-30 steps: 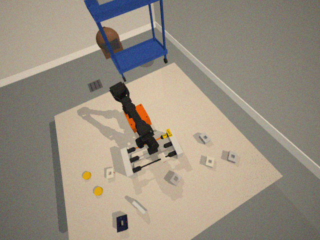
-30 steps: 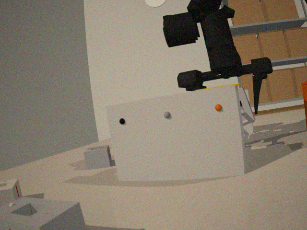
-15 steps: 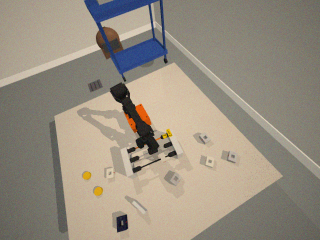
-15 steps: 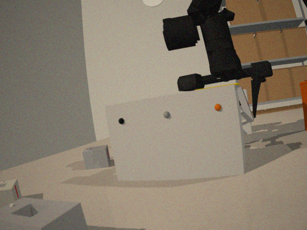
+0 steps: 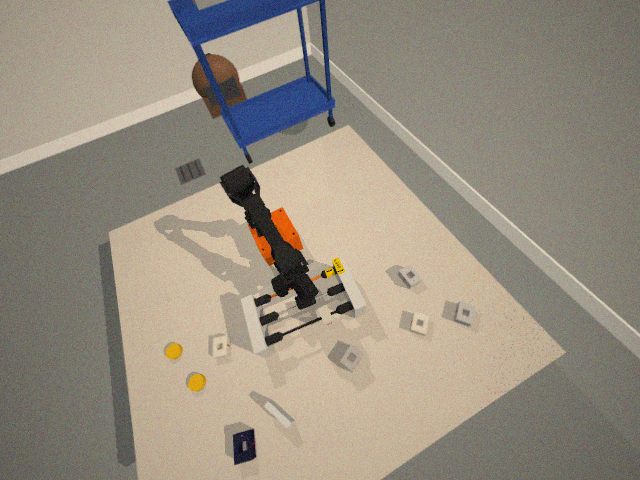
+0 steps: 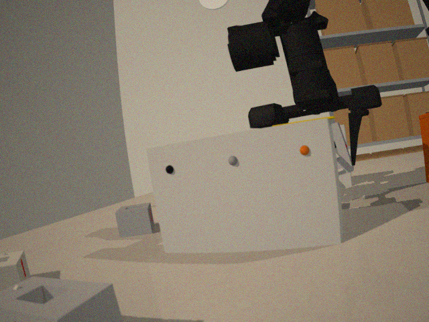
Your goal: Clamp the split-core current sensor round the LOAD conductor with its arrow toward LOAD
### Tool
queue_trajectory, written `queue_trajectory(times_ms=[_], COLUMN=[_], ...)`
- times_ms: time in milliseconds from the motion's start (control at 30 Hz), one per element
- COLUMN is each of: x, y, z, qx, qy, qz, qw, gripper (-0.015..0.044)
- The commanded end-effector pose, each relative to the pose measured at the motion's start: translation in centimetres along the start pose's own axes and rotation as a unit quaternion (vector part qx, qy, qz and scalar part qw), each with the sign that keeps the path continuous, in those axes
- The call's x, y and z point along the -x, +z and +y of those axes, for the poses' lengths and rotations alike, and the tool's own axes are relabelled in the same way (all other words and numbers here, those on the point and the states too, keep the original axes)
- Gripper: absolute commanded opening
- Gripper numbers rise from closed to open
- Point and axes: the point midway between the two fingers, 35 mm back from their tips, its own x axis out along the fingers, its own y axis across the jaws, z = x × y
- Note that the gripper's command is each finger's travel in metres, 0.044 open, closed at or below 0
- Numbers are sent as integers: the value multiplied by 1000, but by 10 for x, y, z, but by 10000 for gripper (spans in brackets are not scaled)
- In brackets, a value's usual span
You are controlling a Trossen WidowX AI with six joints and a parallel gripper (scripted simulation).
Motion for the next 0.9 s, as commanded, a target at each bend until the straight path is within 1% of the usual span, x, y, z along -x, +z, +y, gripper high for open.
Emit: queue_trajectory(times_ms=[0, 333, 867], x=[0, 0, 0], y=[0, 0, 0], z=[1, 1, 1], qx=[0, 0, 0], qy=[1, 1, 1], qz=[0, 0, 0], qw=[1000, 1000, 1000], gripper=[260, 0, 0])
